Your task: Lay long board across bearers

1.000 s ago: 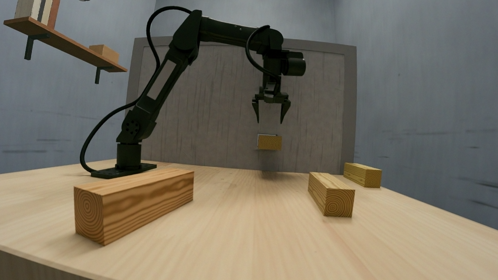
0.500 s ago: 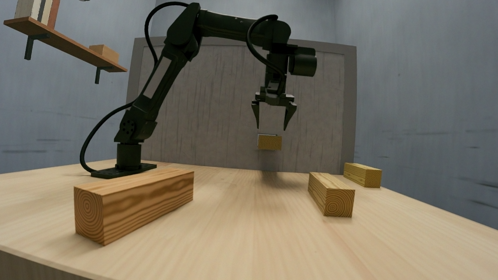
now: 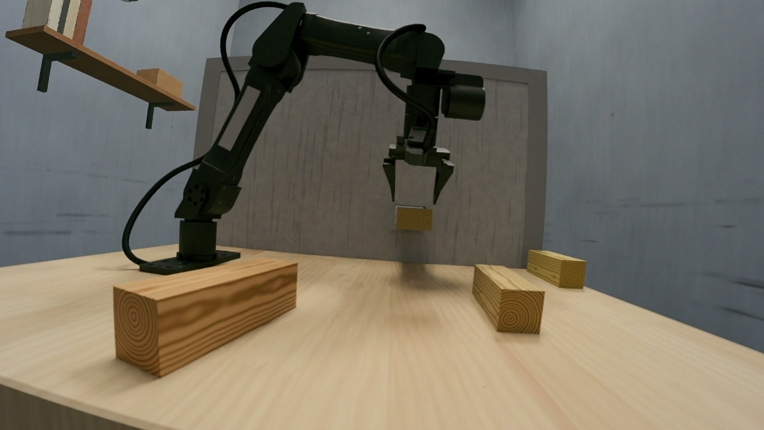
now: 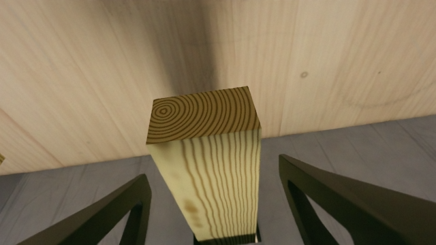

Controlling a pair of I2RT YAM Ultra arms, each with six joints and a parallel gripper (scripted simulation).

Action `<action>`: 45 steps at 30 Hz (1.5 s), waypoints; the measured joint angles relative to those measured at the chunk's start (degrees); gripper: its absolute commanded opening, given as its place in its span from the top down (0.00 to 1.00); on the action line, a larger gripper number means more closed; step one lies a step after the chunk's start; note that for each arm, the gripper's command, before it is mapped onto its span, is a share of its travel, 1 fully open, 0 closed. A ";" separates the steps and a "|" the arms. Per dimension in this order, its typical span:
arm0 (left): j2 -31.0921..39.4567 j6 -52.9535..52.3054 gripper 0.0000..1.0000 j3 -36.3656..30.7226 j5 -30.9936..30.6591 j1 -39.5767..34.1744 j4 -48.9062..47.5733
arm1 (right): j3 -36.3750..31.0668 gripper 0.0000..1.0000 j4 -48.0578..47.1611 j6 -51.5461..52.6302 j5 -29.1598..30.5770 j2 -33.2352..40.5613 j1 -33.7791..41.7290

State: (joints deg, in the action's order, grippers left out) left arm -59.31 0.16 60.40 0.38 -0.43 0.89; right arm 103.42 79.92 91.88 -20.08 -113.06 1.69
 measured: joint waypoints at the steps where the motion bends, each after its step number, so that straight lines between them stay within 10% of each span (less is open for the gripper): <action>1: 0.00 0.00 0.00 0.00 0.00 0.00 0.00 | -0.37 0.22 -0.37 0.11 0.00 0.00 0.13; 34: 0.00 0.00 0.00 0.00 0.00 0.00 0.00 | -8.39 0.22 -9.49 2.47 0.09 -0.26 2.03; 35: 0.00 0.00 0.00 0.00 0.00 0.00 0.00 | -8.39 1.00 -9.46 2.49 0.09 -0.24 1.97; 45: 0.00 0.00 0.00 0.00 0.00 0.00 0.00 | -8.39 1.00 -9.46 2.49 0.11 -0.24 1.90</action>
State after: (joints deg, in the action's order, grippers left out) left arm -59.31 0.16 60.40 0.38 -0.43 0.89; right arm 95.02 70.46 94.37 -19.97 -113.30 3.60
